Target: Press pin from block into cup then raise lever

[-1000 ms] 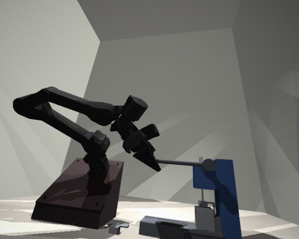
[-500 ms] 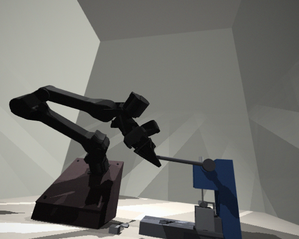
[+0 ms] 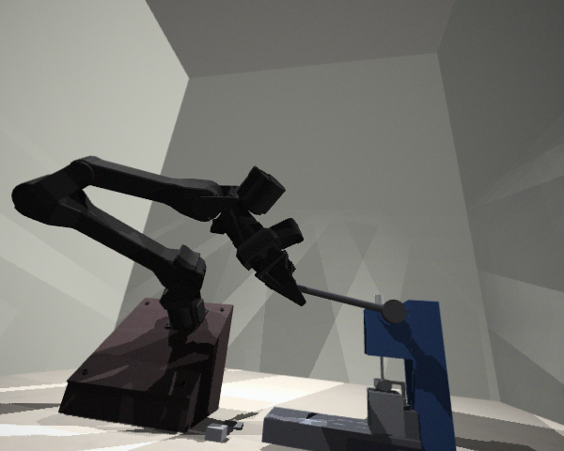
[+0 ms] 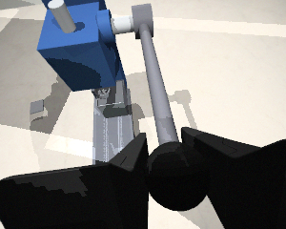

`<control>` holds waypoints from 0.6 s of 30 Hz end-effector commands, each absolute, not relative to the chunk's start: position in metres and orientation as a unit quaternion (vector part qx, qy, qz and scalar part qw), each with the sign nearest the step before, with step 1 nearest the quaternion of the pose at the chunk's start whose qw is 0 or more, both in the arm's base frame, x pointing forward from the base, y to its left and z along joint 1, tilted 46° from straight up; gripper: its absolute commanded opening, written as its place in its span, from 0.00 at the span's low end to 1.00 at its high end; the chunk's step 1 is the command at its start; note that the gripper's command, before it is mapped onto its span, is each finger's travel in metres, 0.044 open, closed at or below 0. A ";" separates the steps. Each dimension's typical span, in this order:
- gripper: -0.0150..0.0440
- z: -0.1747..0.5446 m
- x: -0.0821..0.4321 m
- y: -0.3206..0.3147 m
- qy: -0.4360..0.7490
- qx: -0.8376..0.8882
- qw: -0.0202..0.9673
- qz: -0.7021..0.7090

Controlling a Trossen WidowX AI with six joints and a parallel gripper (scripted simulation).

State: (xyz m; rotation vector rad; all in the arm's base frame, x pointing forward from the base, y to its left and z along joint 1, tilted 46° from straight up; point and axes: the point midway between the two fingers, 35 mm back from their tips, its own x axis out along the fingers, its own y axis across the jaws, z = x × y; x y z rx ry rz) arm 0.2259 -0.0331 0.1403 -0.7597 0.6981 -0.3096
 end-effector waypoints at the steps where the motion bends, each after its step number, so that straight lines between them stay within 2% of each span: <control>1: 0.25 0.147 0.228 -0.026 0.325 -0.359 0.863 -0.141; 18: 0.25 0.162 0.234 -0.010 0.325 -0.360 0.863 -0.140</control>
